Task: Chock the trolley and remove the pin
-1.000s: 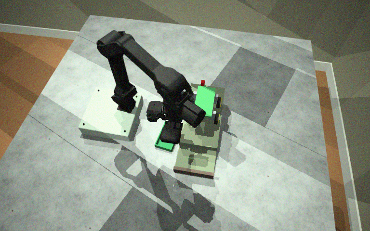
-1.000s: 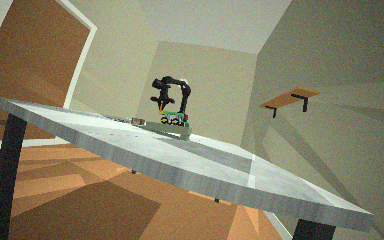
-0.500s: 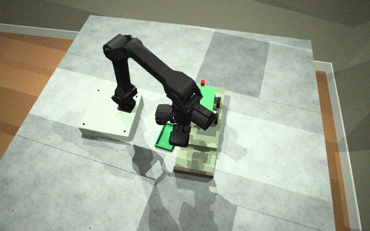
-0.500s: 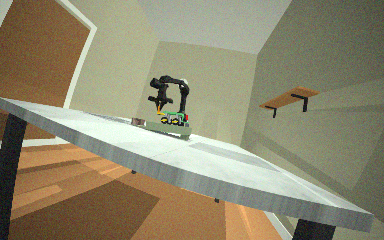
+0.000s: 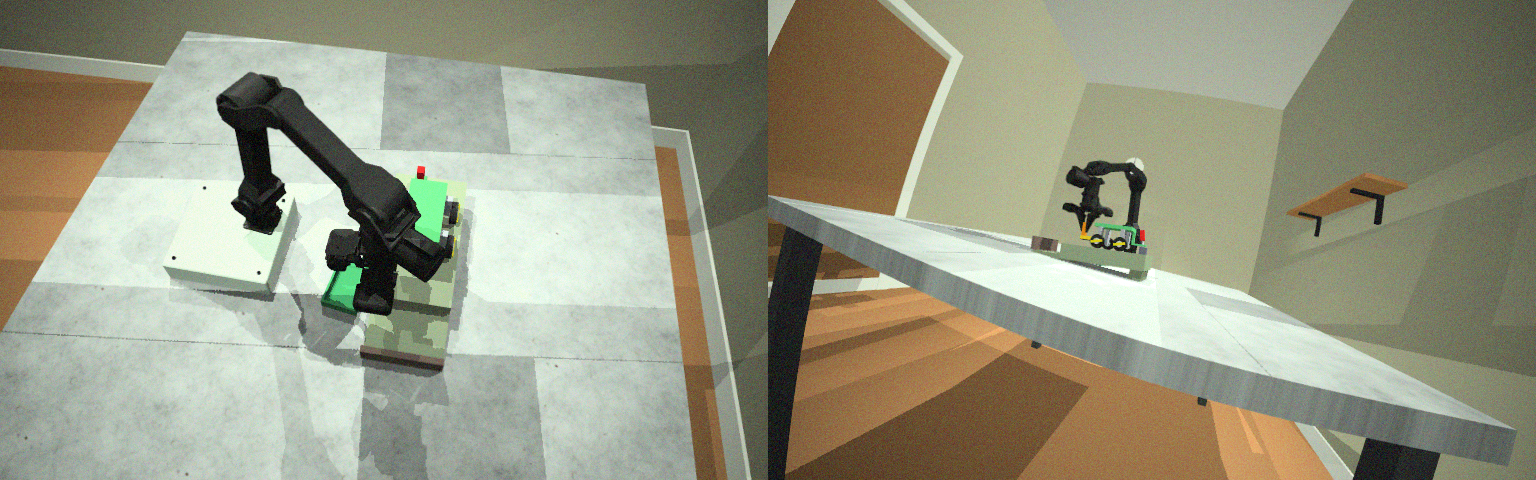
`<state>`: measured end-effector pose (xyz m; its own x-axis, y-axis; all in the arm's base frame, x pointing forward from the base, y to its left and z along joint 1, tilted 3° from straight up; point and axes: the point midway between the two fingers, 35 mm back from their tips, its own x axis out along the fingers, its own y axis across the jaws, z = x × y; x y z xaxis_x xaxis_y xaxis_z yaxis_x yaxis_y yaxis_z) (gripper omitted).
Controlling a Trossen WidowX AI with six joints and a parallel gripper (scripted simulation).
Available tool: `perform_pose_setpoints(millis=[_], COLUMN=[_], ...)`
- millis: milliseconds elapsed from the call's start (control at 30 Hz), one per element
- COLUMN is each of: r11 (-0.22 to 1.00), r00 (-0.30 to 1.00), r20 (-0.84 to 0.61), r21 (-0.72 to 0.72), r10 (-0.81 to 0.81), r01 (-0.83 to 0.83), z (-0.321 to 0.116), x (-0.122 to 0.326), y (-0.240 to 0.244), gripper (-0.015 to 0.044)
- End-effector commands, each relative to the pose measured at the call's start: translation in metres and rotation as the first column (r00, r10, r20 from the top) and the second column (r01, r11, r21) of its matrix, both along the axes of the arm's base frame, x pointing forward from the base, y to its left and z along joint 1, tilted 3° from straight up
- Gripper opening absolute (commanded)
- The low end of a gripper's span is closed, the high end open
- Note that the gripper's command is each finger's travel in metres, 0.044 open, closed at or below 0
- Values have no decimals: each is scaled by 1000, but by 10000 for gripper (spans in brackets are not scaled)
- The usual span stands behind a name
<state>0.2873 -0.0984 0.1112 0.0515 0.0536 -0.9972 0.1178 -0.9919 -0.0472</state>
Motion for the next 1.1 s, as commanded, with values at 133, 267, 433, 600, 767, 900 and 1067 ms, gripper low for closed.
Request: perform_pose_setpoints(millis=[133,267,433,600,767,900,1067], r11=[1000,1000,1000,1000,1000,1000,1000], r00=[1000,1000,1000,1000,1000,1000,1000], r20=[-2,-2,-2,-2,-2,-2,-2], r21=[5,5,5,6,6,7,7], r10=[-6,-6,-6,-6,-6,-6,-6], r01=[6,6,6,6,6,6,6], z=[-21,-25,-24,-23,-23,-22,-22], x=[1,1,0,-1,-1,-2,-2], y=[3,3,6,11,16,20,25], gripper=[0,0,0,0,0,0,0])
